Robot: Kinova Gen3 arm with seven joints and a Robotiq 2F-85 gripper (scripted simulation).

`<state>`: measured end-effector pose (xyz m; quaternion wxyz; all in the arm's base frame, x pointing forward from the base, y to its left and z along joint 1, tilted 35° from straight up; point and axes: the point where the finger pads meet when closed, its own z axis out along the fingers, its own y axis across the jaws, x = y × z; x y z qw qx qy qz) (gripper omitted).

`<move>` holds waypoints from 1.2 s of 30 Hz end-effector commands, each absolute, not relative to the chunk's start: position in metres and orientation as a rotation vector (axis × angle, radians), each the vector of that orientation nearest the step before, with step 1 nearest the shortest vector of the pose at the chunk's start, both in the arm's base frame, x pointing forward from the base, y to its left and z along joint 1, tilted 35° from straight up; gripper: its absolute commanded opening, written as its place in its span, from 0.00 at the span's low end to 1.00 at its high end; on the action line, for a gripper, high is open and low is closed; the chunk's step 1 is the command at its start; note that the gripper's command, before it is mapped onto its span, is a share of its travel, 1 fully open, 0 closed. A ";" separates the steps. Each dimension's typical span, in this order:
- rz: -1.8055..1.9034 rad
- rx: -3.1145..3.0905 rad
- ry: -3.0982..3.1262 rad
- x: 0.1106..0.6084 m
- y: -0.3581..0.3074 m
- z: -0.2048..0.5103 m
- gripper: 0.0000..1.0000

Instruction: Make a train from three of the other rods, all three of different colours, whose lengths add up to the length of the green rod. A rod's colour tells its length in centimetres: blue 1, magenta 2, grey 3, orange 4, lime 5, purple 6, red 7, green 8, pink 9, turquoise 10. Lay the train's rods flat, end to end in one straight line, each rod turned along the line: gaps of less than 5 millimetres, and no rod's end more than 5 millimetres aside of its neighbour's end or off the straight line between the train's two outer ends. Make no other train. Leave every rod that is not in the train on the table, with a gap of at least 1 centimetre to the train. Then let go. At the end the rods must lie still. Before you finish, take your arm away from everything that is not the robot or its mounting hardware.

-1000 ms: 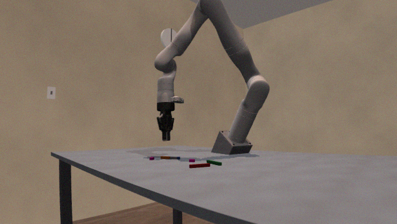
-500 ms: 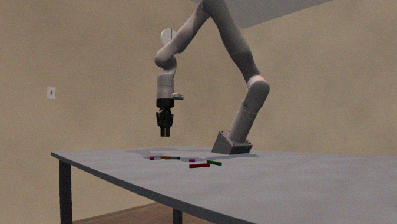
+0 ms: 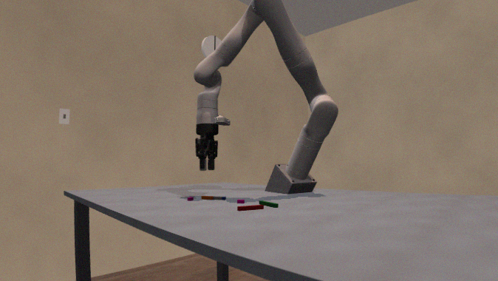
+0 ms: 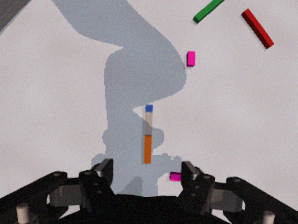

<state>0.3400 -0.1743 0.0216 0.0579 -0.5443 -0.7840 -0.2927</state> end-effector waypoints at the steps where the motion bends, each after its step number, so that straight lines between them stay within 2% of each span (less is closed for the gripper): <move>1: -0.887 -1.652 -2.377 0.340 -0.175 0.022 1.00; 24: -0.887 -1.652 -2.377 0.321 -0.219 0.091 1.00; 36: -0.887 -1.652 -2.377 0.320 -0.222 0.096 1.00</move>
